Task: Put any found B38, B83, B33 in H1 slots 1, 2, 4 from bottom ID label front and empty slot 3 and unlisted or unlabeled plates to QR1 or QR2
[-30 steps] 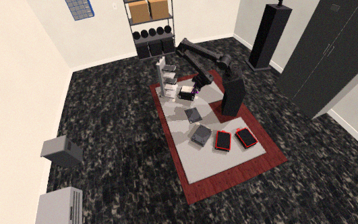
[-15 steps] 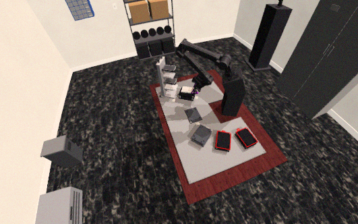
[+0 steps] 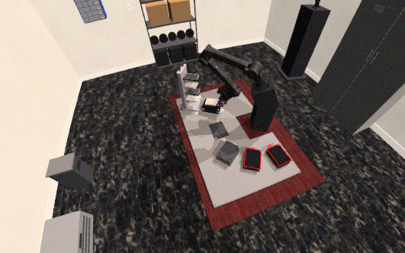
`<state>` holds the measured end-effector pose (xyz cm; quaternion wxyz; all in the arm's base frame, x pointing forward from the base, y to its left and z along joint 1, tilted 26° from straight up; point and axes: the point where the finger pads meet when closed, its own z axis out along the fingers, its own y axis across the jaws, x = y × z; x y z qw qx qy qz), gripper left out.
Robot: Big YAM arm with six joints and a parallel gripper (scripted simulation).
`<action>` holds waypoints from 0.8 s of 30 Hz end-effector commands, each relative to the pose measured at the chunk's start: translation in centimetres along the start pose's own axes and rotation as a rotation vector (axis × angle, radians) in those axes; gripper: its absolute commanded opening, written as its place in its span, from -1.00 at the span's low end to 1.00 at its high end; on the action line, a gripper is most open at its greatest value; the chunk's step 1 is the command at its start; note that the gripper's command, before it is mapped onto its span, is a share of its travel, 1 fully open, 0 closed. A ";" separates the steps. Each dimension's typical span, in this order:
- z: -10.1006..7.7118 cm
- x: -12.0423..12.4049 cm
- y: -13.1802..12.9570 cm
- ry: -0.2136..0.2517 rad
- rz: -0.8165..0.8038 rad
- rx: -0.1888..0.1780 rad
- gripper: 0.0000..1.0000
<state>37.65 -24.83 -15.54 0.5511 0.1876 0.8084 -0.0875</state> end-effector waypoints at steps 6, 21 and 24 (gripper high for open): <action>0.4 0.2 0.7 -0.012 -0.001 -0.012 0.72; 0.8 0.7 0.7 -0.011 -0.001 -0.012 0.72; 0.9 0.8 0.7 -0.011 0.000 -0.011 0.72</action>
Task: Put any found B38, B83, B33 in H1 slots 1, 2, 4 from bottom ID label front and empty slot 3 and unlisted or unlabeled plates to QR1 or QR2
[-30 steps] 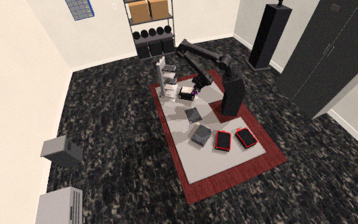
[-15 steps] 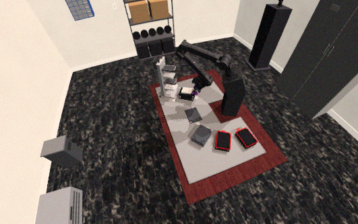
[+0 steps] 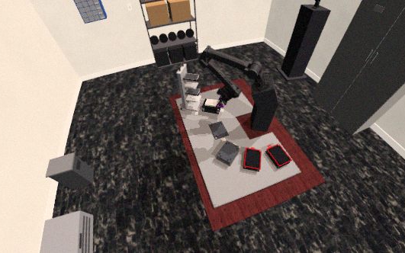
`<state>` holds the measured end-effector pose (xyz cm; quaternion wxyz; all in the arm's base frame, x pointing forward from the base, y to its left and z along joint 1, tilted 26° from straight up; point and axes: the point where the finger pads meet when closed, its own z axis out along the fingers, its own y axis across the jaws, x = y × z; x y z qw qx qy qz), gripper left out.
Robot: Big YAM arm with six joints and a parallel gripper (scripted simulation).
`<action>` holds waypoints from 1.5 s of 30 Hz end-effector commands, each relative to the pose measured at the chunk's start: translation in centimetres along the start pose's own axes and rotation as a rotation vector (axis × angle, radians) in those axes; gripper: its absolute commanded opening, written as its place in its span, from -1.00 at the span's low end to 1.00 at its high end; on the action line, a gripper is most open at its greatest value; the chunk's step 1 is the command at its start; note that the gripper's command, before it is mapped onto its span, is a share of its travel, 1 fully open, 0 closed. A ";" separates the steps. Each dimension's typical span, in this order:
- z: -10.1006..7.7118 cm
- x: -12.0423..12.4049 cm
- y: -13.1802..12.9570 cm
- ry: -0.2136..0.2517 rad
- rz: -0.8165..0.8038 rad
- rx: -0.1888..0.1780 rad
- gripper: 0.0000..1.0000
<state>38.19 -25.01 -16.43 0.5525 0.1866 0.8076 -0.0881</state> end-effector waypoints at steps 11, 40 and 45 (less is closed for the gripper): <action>0.4 0.5 0.7 -0.008 0.001 -0.011 0.72; 0.7 1.0 0.3 -0.007 -0.002 -0.001 0.86; 0.7 1.0 0.3 -0.007 -0.002 -0.001 0.86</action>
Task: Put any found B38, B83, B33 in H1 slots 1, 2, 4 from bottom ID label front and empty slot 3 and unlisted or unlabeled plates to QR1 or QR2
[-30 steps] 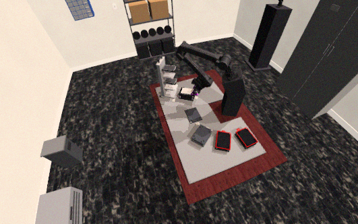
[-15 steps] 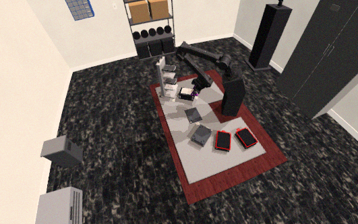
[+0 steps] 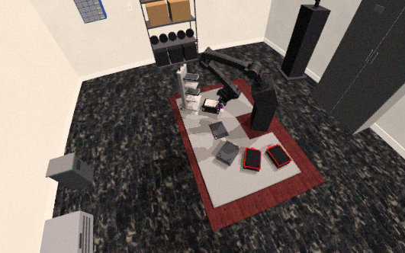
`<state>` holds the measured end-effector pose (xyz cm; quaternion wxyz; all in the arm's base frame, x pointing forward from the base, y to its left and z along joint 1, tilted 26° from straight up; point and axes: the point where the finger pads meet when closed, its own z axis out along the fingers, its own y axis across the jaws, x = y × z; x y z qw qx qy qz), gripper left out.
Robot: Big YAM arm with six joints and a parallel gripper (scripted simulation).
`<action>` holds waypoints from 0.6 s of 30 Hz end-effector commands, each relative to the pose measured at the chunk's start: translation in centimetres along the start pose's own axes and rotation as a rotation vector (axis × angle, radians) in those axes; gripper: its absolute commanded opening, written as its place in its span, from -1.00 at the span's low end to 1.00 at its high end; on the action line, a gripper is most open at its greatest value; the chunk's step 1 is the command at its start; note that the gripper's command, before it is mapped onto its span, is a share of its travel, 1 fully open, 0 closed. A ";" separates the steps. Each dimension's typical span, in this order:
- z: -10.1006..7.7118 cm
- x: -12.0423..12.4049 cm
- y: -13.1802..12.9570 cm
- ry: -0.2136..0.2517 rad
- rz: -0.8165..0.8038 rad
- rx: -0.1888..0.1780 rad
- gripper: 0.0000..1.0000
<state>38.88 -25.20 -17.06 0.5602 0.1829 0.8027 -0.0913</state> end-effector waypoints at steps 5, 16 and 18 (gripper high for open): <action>-0.2 0.6 0.2 0.013 0.005 0.000 0.86; -0.2 0.6 0.2 0.013 0.005 0.000 1.00; -0.2 0.6 0.2 0.013 0.005 0.000 1.00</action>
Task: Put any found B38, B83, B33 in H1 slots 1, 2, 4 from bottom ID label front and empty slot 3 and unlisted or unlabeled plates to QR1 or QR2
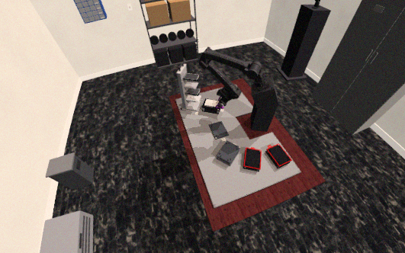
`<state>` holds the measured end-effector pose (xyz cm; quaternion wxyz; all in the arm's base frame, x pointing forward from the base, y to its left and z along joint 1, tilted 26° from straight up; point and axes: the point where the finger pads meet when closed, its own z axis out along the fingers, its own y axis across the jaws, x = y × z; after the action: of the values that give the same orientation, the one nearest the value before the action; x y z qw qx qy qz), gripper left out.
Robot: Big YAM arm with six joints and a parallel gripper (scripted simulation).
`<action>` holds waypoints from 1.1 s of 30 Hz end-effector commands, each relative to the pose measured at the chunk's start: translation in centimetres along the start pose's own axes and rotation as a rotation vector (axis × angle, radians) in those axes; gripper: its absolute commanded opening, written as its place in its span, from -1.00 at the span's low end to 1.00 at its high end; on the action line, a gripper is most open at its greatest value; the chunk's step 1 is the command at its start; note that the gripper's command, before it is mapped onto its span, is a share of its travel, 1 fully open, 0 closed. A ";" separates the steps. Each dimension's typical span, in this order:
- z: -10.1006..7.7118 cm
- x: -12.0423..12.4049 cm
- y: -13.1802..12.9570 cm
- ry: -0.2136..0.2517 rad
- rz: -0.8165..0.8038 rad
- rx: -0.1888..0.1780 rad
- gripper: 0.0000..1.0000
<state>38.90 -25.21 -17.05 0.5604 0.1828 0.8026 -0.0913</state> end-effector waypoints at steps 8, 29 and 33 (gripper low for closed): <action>-1.5 1.5 0.8 0.048 0.017 -0.008 1.00; -3.9 -1.8 -0.1 0.028 0.006 0.007 1.00; -4.5 -2.1 0.0 0.029 0.006 0.007 1.00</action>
<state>37.09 -24.16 -14.34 0.5548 0.1838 0.8069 -0.0858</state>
